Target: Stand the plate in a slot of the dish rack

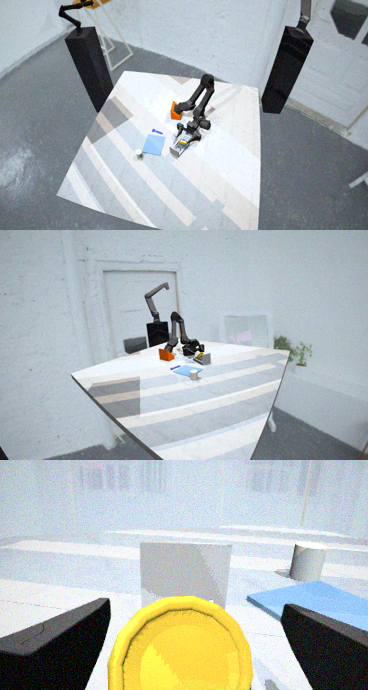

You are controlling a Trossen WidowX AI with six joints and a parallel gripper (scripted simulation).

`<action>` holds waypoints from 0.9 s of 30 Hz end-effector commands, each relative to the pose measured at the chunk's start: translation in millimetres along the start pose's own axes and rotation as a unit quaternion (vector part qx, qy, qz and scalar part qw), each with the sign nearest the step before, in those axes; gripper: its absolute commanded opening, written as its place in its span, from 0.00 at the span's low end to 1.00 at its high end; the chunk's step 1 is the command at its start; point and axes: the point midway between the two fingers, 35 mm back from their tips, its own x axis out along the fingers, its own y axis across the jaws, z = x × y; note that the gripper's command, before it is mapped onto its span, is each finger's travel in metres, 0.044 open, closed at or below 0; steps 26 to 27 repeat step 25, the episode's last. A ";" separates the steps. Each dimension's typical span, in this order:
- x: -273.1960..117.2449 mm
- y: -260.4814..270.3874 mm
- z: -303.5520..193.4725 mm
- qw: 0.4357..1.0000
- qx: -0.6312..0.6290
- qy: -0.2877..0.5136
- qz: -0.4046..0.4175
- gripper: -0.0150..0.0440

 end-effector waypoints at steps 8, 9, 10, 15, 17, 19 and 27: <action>6.9 8.2 80.0 1.000 -0.003 0.000 0.002 0.93; 5.9 7.8 89.0 1.000 -0.006 -0.003 0.005 0.93; 4.8 7.5 95.9 1.000 -0.008 -0.006 0.007 0.93; 4.9 6.2 101.6 1.000 -0.020 -0.005 0.004 0.93; 8.4 3.3 101.8 0.999 -0.045 0.007 -0.012 0.93; 12.1 -0.1 102.0 0.997 -0.072 0.020 -0.029 0.93; 22.4 -12.0 102.8 0.984 -0.145 0.068 -0.077 0.93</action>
